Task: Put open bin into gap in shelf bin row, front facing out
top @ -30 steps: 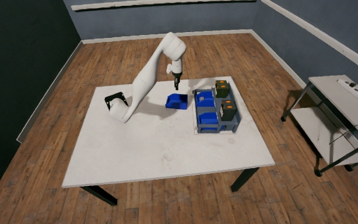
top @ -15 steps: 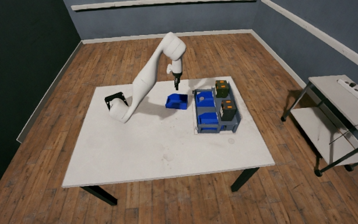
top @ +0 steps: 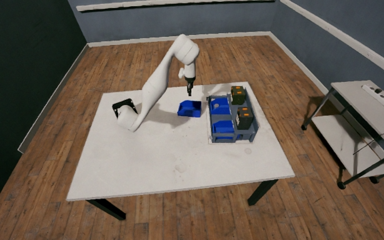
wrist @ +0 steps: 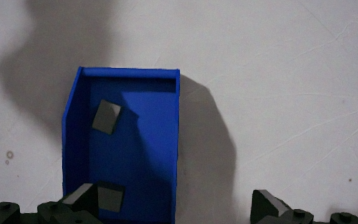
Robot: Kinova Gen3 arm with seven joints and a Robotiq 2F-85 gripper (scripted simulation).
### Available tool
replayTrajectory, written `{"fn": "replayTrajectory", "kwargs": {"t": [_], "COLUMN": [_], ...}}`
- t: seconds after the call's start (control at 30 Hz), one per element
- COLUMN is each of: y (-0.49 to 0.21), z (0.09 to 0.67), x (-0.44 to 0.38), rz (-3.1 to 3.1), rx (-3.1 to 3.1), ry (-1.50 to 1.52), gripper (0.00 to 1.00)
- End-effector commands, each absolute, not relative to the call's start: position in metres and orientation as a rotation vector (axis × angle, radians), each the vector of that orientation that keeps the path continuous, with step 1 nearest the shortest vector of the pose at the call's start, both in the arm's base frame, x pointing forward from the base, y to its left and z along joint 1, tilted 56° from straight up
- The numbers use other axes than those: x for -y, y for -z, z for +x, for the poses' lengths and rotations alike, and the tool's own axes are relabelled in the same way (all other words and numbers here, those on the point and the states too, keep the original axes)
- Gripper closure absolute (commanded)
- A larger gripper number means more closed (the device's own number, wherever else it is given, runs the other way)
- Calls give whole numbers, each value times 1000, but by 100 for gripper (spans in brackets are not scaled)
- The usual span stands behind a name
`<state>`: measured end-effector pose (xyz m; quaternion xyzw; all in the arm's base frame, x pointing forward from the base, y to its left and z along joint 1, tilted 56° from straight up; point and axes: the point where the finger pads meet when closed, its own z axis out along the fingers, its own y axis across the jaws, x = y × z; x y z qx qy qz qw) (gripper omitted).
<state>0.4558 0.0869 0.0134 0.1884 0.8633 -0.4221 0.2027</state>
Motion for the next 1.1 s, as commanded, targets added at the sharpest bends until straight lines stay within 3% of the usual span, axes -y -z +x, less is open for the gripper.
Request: {"fn": "replayTrajectory", "kwargs": {"t": [0.0, 1.07], "y": [-15, -17], "z": [456, 455], "x": [-90, -93], "rz": [525, 525], "rx": [-2410, -2410], "ry": [1176, 1176], "gripper": [0, 0]}}
